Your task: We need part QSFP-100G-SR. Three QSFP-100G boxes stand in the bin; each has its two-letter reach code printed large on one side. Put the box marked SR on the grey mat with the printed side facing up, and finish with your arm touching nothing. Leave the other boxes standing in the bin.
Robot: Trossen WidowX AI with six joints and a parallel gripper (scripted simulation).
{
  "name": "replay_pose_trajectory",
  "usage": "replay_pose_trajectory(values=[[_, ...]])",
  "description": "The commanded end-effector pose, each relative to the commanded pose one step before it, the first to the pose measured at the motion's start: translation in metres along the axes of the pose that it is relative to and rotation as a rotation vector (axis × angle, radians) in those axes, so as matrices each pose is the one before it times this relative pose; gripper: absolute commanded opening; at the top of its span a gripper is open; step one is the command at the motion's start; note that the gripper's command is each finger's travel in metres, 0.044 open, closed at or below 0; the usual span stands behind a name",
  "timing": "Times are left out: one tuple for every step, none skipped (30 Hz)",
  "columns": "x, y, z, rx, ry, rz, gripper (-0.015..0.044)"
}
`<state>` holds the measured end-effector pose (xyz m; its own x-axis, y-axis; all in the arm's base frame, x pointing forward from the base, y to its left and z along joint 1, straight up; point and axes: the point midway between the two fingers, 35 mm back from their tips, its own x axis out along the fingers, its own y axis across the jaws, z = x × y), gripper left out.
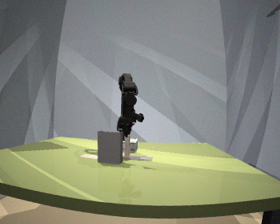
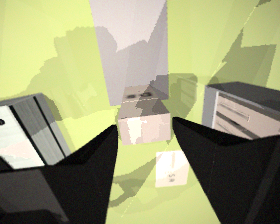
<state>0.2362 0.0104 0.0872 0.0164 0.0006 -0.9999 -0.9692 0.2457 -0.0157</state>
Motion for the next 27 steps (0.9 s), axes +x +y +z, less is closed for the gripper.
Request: replay_pose_trajectory(values=[[-0.0002,-0.00006,0.00001,0.0,-0.00008,-0.00034,0.0237],[0.0,0.0,0.0,0.0,0.0,0.0,0.0237],[0.0,0.0,0.0,0.0,0.0,0.0,0.0237],[0.0,0.0,0.0,0.0,0.0,0.0,0.0237],[-0.00207,-0.0001,0.00007,0.0005,-0.00027,-0.00023,0.0237],[-0.00622,-0.0002,0.00017,0.0014,-0.0008,-0.00068,0.0237],[-0.00625,-0.00004,0.00012,0.0014,-0.0008,-0.00067,0.0237],[-0.00209,0.00002,0.00003,0.0005,-0.00027,-0.00022,0.0237],[0.0,0.0,0.0,0.0,0.0,0.0,0.0237],[0.0,0.0,0.0,0.0,0.0,0.0,0.0237],[0.0,0.00025,-0.00008,0.0003,-0.00203,-0.00661,0.0237],[-0.00001,0.00075,-0.00023,0.0008,-0.0061,-0.01982,0.0237],[0.0,0.00123,-0.00038,0.0013,-0.01021,-0.03302,0.0237],[-0.00081,0.00012,-0.00004,0.0002,-0.00188,-0.00605,0.0237],[-0.00242,0.00035,-0.00011,0.0007,-0.00564,-0.01814,0.0237],[-0.00401,0.00056,-0.00017,0.0012,-0.00942,-0.03023,0.0237],[-0.0052,0.00068,-0.00021,0.0016,-0.01238,-0.03954,0.0237],[-0.00515,0.00059,-0.00018,0.0016,-0.01243,-0.03952,0.0237],[-0.0039,0.00037,-0.00012,0.0012,-0.00953,-0.03017,0.0237],[-0.00232,0.00018,-0.00006,0.0007,-0.00574,-0.0181,0.0237],[-0.00077,0.00005,-0.00002,0.0002,-0.00191,-0.00603,0.0237],[0.00481,-0.00028,-0.00015,-0.0063,0.01593,0.04454,0.0237],[0.0,0.0,0.0,0.0,0.0,0.0,0.0237],[0.0,0.0,0.0,0.0,0.0,0.0,0.0237],[0.0,0.0,0.0,0.0,0.0,0.0,0.0237],[0.0,0.0,0.0,0.0,0.0,0.0,0.0237],[0.0,0.0,0.0,0.0,0.0,0.0,0.0237]])
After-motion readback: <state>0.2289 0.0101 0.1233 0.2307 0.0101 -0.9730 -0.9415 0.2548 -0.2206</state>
